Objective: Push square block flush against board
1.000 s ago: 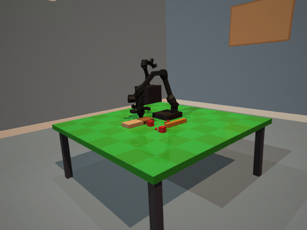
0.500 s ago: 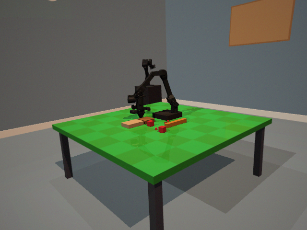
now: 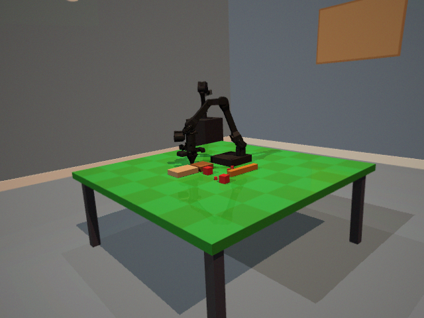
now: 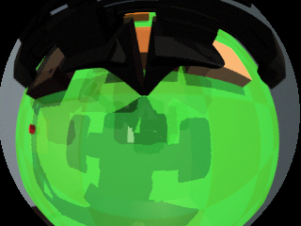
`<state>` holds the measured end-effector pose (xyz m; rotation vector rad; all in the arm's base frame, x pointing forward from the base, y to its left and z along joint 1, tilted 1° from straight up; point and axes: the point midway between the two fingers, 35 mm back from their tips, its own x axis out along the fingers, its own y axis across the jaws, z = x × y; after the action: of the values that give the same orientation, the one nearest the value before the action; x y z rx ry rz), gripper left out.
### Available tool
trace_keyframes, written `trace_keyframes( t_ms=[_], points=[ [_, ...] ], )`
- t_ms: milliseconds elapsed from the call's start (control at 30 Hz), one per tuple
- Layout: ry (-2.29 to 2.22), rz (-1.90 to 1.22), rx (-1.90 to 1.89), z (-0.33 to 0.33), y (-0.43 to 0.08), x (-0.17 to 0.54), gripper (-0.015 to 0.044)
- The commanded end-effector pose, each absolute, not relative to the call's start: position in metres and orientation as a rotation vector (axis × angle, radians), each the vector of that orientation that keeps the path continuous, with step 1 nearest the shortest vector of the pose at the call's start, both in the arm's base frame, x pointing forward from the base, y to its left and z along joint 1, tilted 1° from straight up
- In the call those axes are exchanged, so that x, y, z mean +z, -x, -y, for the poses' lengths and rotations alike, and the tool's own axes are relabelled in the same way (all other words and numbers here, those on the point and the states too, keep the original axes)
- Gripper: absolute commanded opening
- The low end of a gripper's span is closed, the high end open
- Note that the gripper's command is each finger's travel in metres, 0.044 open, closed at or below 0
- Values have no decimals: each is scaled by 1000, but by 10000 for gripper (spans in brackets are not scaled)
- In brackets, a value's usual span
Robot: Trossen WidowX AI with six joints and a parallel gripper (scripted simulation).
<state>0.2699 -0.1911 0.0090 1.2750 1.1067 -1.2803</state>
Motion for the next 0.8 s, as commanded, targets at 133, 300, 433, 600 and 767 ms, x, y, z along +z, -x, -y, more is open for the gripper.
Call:
trace_keyframes(
  t_ms=[133, 300, 433, 600, 767],
  points=[
    [-1275, -1117, -1279, 204, -268, 7, 0],
    [-1274, -1108, -1281, 204, -269, 21, 0],
    [-1276, -1117, -1279, 203, -268, 62, 0],
    [-1276, -1117, -1279, 203, -268, 62, 0],
    [-1184, -1158, -1191, 198, -273, 61, 0]
  ],
)
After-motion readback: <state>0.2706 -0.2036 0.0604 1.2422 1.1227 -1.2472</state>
